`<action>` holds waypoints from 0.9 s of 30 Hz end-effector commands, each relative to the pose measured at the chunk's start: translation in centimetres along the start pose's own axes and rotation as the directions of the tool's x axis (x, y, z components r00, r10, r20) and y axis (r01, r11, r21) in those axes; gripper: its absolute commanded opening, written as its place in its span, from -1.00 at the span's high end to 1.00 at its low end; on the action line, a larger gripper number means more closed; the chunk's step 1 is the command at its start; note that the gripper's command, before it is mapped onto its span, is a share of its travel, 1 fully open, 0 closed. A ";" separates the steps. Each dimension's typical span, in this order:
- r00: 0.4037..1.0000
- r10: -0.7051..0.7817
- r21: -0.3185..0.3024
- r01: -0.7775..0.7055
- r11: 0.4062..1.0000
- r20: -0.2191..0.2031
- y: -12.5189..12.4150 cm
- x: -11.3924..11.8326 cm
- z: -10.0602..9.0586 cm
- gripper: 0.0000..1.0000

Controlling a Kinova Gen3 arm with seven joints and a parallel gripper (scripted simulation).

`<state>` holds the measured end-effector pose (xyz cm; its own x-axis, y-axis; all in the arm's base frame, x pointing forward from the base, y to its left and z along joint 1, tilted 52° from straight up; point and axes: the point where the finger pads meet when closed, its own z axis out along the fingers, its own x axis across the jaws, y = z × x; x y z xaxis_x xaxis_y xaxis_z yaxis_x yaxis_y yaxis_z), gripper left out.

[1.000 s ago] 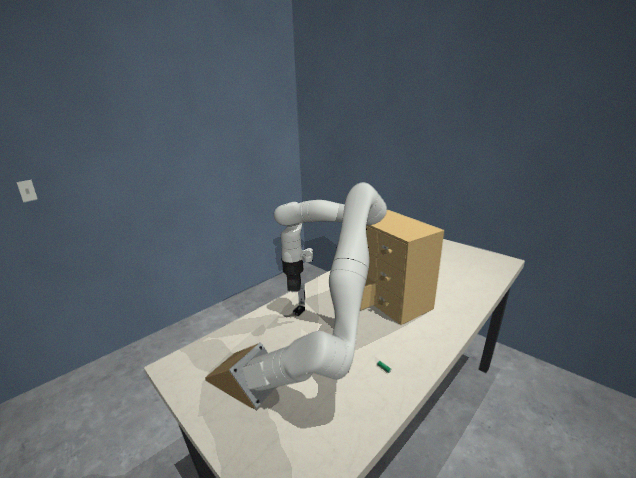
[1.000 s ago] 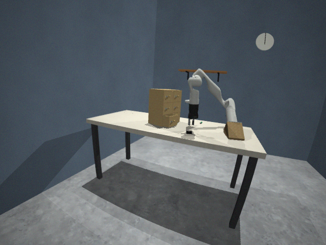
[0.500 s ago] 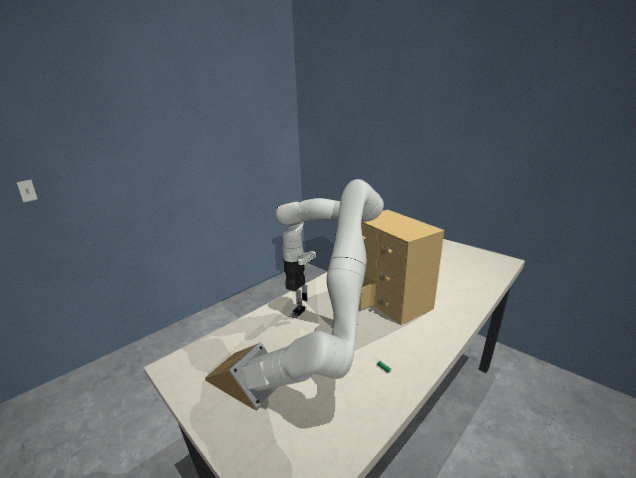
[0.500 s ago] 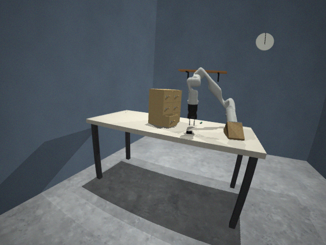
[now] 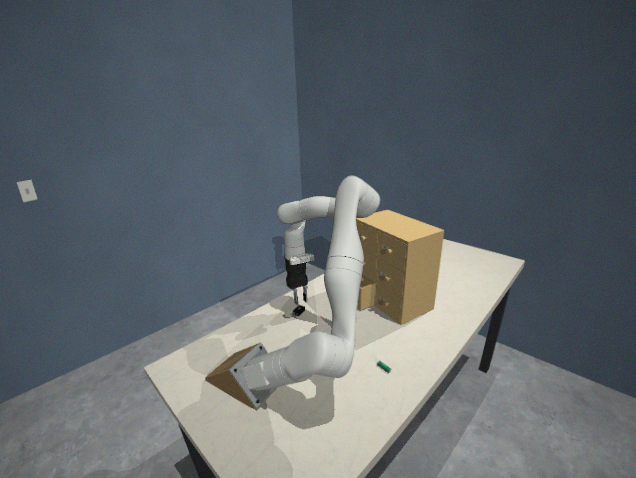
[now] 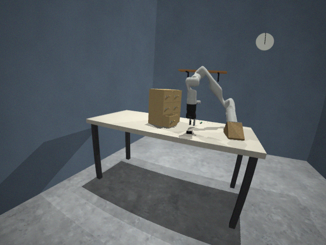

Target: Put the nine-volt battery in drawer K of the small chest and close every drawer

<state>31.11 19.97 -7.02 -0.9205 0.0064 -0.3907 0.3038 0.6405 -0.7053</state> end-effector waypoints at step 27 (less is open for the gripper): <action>0.731 0.682 -0.036 -0.682 0.730 -0.012 2.0 0.1 -1.0 -0.34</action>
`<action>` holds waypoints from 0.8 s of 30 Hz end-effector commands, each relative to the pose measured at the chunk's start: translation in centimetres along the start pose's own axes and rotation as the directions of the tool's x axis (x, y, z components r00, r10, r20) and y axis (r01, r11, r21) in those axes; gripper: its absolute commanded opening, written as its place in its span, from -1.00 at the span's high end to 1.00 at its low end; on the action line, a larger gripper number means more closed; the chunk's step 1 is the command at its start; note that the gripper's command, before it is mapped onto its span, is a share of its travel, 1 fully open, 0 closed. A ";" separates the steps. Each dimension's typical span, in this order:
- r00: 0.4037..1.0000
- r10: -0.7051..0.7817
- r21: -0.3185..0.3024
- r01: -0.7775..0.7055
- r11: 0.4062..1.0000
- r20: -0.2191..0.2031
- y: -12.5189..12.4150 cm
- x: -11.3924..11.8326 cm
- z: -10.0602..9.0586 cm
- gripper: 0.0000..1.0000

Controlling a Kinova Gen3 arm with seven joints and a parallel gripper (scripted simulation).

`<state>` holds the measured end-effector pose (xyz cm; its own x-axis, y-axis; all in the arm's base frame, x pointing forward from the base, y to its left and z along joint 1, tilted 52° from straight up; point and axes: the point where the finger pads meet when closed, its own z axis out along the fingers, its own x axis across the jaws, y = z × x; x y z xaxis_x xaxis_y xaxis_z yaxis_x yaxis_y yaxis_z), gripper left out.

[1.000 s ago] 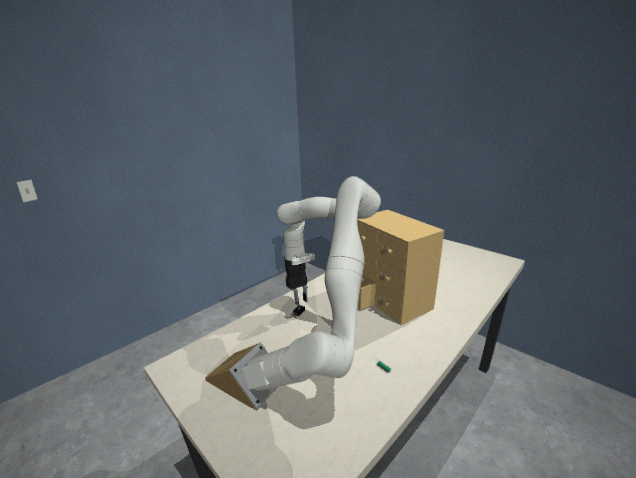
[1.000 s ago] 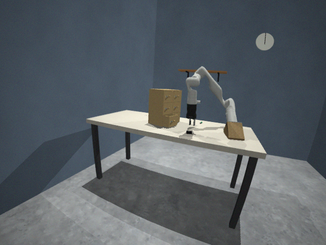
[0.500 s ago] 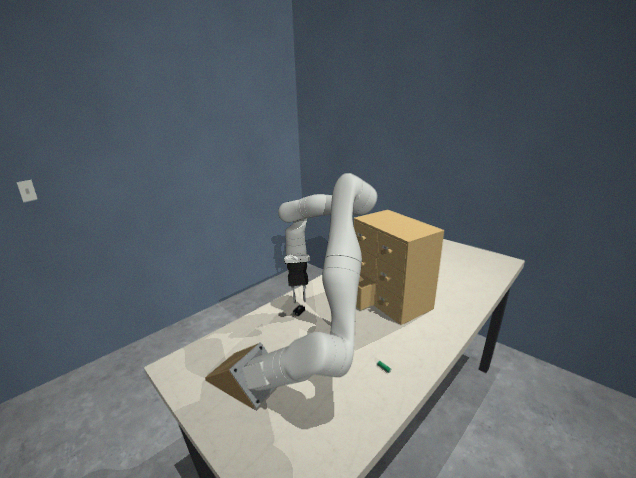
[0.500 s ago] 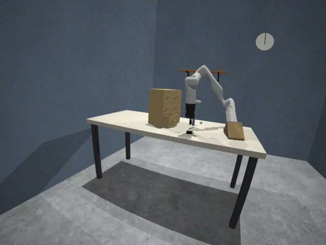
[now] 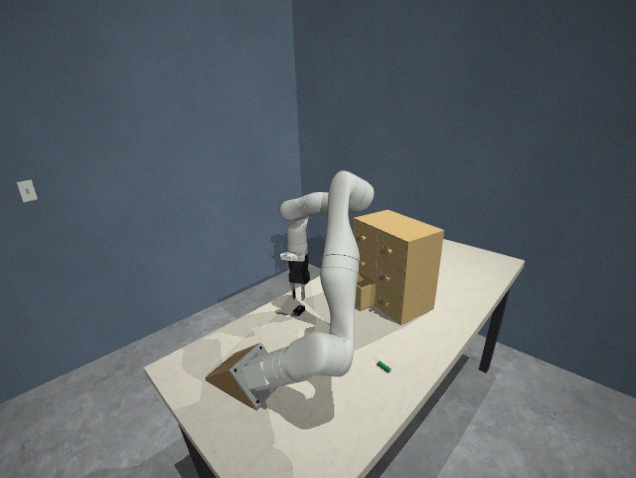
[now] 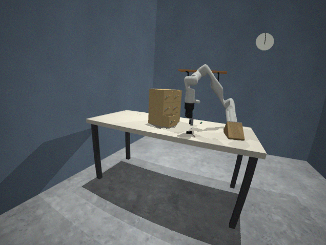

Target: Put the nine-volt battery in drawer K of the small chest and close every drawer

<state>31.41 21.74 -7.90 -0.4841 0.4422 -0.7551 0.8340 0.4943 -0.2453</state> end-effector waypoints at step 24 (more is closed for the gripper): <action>0.963 0.269 -0.018 -0.269 0.963 -0.012 1.0 0.6 -0.6 -0.34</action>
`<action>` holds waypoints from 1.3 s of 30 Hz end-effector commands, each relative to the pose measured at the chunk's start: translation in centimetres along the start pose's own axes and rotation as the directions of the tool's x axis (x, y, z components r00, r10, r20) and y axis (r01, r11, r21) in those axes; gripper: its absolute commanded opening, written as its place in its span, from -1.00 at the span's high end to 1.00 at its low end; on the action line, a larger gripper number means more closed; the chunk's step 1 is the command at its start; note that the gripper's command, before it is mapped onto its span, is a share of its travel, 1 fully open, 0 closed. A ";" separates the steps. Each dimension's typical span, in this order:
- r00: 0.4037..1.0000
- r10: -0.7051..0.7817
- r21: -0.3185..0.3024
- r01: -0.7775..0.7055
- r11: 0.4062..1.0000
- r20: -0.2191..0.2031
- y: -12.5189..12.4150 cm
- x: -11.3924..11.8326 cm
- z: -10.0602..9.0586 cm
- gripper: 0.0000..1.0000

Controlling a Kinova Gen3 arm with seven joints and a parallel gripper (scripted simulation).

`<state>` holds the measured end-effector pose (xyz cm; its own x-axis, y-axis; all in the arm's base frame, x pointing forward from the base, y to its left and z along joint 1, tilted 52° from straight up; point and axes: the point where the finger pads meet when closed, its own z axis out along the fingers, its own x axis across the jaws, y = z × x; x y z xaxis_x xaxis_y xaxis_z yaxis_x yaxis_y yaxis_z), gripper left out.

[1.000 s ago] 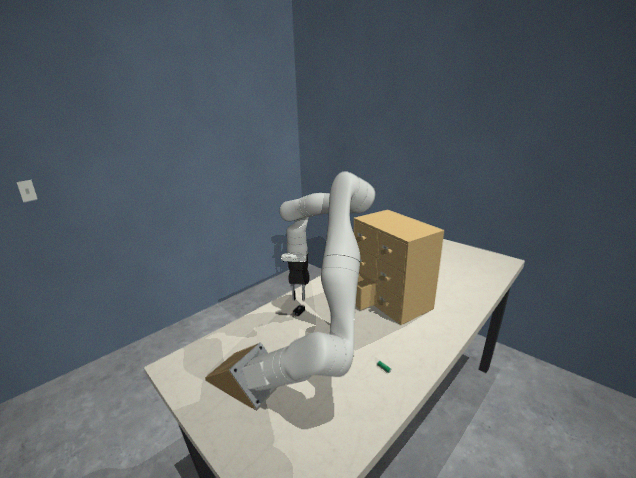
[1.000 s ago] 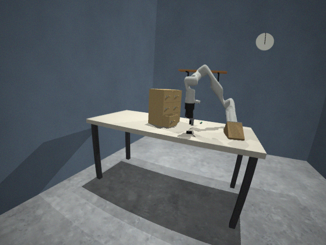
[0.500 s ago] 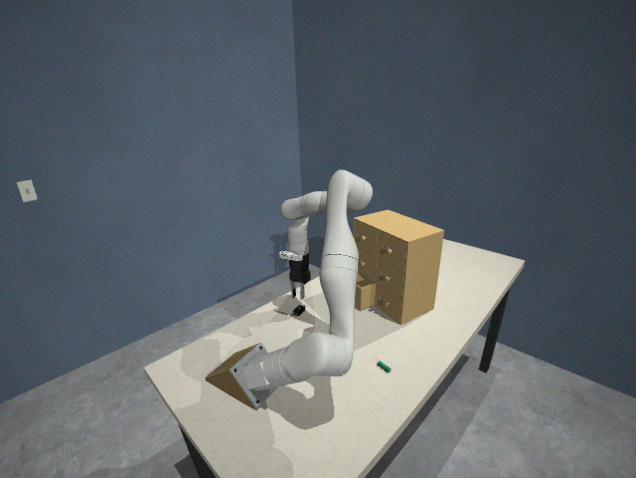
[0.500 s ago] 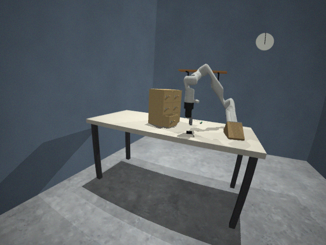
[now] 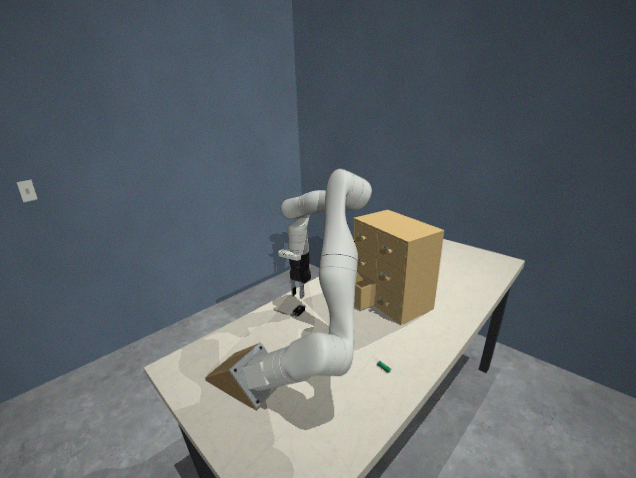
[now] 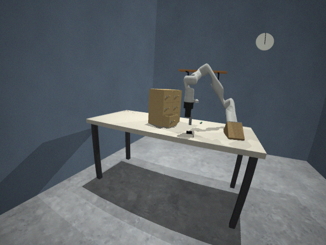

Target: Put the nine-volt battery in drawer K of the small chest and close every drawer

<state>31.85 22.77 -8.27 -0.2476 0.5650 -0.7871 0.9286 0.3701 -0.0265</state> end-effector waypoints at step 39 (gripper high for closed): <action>1.000 0.013 -0.004 -0.013 1.000 -0.002 0.1 0.1 0.1 -0.62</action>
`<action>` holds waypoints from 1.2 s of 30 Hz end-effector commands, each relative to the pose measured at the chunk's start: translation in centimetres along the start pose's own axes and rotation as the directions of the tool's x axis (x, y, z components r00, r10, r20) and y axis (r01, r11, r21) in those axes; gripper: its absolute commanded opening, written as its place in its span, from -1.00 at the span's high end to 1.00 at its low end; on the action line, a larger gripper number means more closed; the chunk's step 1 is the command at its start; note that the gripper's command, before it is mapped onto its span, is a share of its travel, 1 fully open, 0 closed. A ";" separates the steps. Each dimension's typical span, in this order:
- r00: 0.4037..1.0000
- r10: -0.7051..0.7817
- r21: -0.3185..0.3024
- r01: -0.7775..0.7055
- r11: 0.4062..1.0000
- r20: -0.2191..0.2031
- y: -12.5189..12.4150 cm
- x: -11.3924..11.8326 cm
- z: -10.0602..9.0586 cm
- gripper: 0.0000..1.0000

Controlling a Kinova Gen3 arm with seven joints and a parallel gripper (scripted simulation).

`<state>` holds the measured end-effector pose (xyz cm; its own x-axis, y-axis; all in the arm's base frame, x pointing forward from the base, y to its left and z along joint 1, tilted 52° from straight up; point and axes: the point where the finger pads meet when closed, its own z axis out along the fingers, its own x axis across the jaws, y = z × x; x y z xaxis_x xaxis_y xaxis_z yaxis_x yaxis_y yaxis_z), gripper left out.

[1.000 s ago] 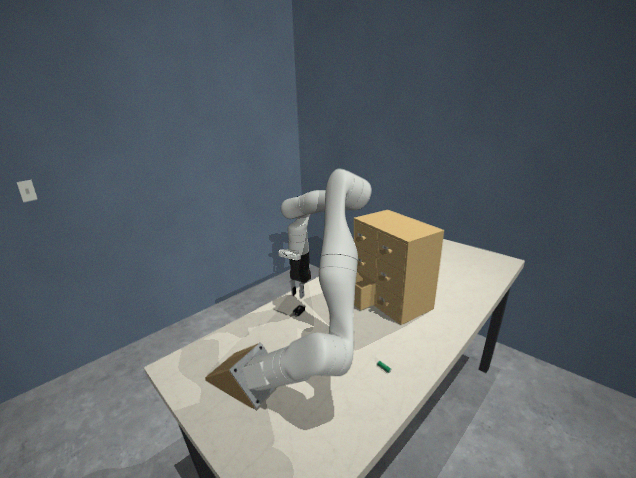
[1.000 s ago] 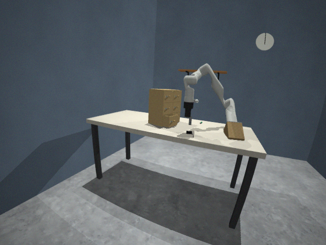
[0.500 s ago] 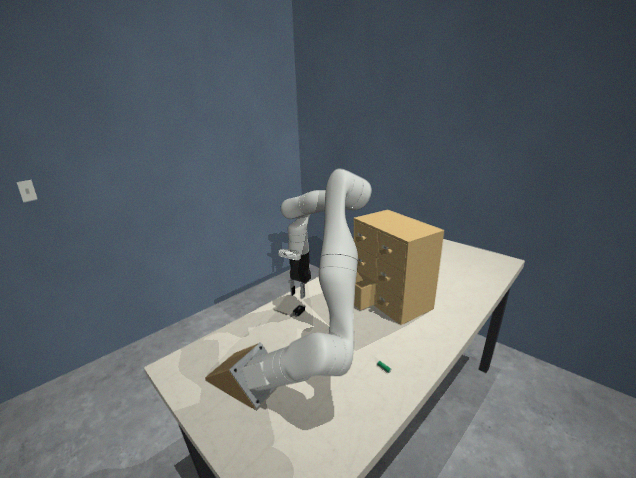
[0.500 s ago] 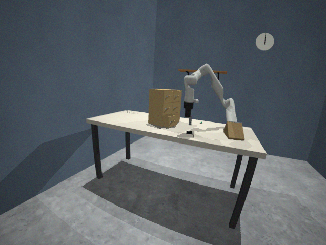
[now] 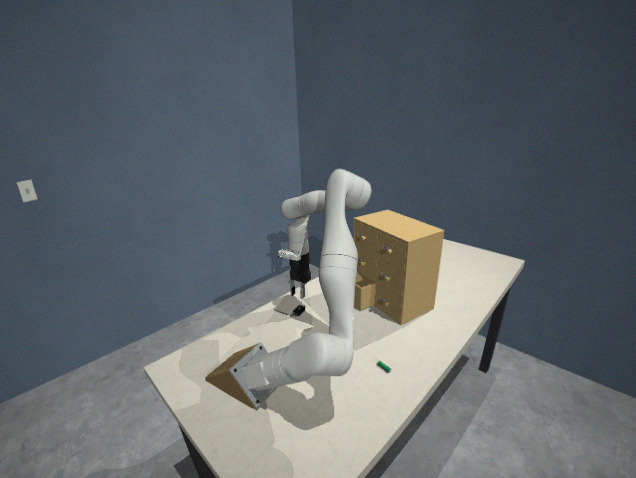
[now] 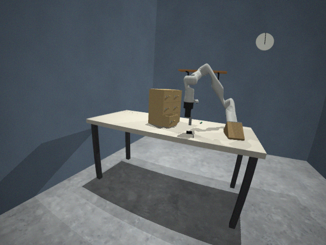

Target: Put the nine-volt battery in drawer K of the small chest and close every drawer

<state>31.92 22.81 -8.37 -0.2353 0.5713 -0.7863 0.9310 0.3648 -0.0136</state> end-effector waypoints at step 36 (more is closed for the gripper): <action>1.000 -0.001 -0.001 0.001 1.000 0.000 -0.1 0.0 5.0 -0.62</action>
<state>33.20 18.97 -11.49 -0.2355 0.5704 -0.7869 0.9311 0.3645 -0.0145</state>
